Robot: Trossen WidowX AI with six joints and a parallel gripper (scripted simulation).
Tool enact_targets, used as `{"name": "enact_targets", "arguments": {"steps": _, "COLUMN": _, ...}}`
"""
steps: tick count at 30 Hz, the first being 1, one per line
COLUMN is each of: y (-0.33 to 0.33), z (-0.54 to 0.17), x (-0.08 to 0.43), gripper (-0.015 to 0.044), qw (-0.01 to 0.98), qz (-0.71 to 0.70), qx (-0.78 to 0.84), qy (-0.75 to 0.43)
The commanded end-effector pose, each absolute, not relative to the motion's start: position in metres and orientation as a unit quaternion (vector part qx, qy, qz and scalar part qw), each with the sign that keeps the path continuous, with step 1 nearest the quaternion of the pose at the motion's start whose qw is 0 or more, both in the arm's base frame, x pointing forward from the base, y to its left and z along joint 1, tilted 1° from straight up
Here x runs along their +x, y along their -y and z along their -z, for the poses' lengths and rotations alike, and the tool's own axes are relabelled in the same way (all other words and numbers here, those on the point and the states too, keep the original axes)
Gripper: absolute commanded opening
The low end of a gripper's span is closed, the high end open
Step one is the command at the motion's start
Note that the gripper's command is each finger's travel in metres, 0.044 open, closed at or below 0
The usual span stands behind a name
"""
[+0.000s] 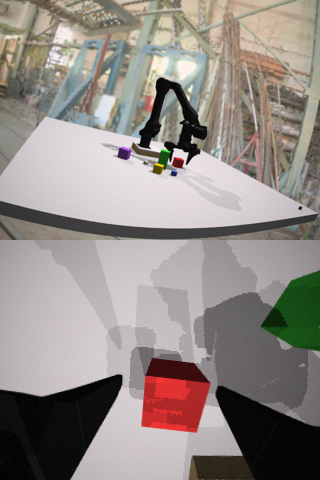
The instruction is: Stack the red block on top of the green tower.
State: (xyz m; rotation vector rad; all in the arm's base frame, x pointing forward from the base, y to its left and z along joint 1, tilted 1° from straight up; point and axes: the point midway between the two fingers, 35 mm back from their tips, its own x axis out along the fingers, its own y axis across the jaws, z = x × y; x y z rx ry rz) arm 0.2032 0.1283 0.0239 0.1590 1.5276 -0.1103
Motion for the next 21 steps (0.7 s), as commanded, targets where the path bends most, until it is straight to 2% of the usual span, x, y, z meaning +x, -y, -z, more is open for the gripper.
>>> {"name": "enact_targets", "arguments": {"steps": 1, "y": -0.1275, "z": -0.0144, "x": 0.2002, "gripper": 0.044, "qw": 0.712, "qz": 0.052, "qx": 0.07, "qy": -0.696}}
{"name": "enact_targets", "arguments": {"steps": 20, "y": -0.1275, "z": -0.0157, "x": 0.2002, "gripper": 0.044, "qw": 0.712, "qz": 0.052, "qx": 0.07, "qy": -0.696}}
{"name": "enact_targets", "arguments": {"steps": 21, "y": -0.1275, "z": -0.0157, "x": 0.2002, "gripper": 0.0414, "qw": 0.712, "qz": 0.052, "qx": 0.07, "qy": -0.696}}
